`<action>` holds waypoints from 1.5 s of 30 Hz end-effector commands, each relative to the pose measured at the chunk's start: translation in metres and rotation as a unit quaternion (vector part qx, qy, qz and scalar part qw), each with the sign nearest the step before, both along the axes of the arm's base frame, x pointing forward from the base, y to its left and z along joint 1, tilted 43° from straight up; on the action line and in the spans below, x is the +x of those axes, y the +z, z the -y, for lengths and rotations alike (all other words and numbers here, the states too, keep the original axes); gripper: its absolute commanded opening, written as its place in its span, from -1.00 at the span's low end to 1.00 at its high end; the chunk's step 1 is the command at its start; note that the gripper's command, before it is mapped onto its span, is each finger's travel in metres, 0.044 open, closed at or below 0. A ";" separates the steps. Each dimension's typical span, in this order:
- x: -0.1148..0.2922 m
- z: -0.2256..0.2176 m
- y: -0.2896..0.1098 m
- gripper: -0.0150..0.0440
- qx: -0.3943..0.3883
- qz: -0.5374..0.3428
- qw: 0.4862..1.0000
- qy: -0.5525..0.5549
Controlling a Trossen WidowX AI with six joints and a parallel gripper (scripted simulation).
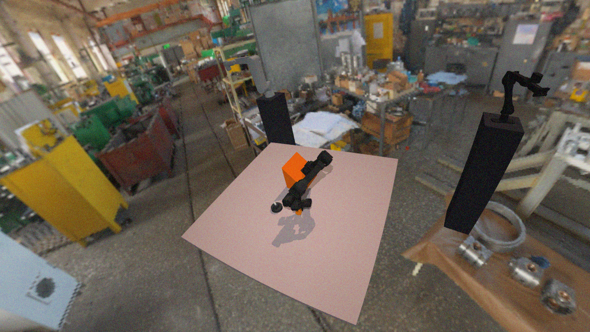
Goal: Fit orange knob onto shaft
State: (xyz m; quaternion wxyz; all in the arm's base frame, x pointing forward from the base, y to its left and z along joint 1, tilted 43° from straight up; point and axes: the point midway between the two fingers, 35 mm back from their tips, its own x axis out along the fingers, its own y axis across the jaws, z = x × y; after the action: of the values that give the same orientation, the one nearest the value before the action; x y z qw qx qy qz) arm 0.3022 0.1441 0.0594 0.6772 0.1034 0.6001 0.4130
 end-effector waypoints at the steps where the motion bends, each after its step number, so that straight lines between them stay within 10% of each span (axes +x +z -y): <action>1: 0.000 0.000 0.002 0.12 0.005 0.041 0.998 0.041; 45: -0.001 -0.009 -0.006 0.21 0.020 0.219 0.948 0.230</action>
State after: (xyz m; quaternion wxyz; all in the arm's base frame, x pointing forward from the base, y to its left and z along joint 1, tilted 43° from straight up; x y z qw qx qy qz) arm 0.3016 0.1526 0.0531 0.6765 -0.1166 0.4366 0.5815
